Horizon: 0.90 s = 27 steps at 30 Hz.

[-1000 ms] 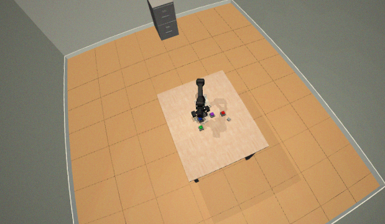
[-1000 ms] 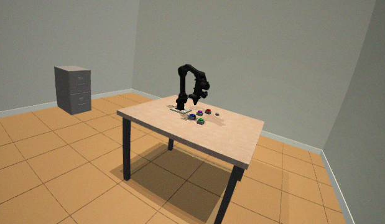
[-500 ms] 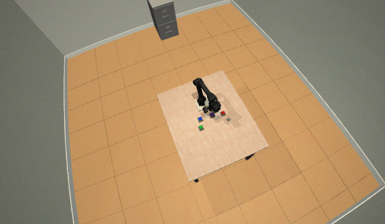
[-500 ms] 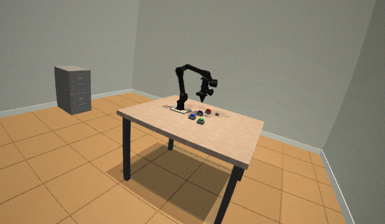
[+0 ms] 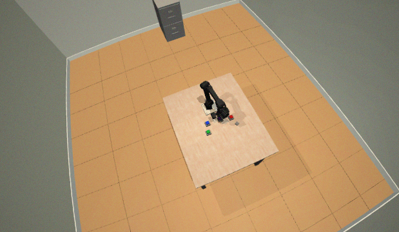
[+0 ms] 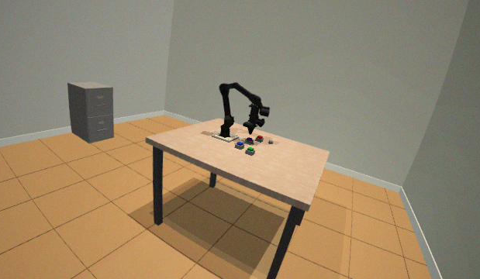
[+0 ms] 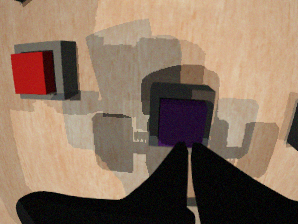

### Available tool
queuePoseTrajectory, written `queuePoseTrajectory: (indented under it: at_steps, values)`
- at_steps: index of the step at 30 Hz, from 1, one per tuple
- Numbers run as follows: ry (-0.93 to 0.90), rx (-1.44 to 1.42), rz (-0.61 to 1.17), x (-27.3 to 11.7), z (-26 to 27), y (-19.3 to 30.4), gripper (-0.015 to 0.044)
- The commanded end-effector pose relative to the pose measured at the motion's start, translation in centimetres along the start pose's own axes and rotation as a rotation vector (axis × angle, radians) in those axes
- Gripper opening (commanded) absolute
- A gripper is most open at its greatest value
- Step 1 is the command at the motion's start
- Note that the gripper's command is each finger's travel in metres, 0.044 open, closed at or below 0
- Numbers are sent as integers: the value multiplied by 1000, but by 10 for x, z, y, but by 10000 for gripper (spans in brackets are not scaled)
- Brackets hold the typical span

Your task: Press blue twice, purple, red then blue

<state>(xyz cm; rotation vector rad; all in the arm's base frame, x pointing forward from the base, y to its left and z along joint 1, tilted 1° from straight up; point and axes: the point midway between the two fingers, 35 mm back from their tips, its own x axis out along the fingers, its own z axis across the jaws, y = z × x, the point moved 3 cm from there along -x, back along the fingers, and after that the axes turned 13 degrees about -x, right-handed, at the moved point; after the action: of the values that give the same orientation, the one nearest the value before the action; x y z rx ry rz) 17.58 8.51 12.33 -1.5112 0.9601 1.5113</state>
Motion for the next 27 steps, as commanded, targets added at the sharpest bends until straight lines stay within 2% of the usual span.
queuePoseTrajectory:
  at_steps: [1, 27]
  values:
    - [-1, 3, -3, 6, 1, 0, 20]
    - [-1, 3, -3, 38, 1, 0, 20]
